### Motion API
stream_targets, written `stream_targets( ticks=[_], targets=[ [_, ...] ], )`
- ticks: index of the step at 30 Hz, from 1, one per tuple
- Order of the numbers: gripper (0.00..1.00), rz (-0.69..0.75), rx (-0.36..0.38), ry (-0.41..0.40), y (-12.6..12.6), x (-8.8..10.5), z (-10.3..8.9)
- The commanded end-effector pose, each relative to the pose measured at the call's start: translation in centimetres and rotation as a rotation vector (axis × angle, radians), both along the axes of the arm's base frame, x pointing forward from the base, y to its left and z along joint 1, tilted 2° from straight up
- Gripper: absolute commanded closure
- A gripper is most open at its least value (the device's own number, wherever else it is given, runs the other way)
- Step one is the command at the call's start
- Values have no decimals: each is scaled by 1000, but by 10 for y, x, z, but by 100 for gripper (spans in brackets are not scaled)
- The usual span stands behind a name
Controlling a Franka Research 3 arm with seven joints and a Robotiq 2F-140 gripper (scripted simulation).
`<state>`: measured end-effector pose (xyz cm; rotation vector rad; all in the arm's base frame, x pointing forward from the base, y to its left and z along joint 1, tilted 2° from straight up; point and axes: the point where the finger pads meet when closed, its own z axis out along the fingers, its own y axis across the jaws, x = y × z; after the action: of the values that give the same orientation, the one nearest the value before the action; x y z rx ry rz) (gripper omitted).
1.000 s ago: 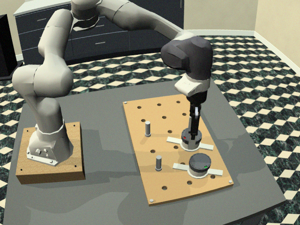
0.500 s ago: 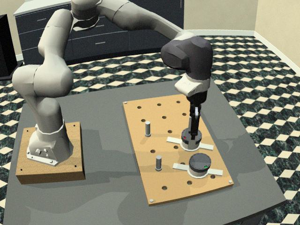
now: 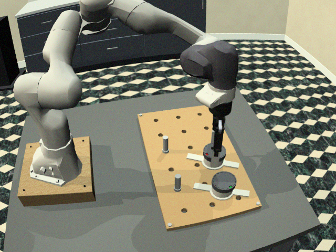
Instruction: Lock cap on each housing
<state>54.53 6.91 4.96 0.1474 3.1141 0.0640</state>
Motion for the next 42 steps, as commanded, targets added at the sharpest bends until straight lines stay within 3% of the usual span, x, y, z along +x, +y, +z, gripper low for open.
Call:
stream_targets(
  ticks=[1, 42],
  targets=[
    [90, 6, -4, 2, -1, 0, -1],
    [90, 6, -4, 2, -4, -15, -1]
  ],
)
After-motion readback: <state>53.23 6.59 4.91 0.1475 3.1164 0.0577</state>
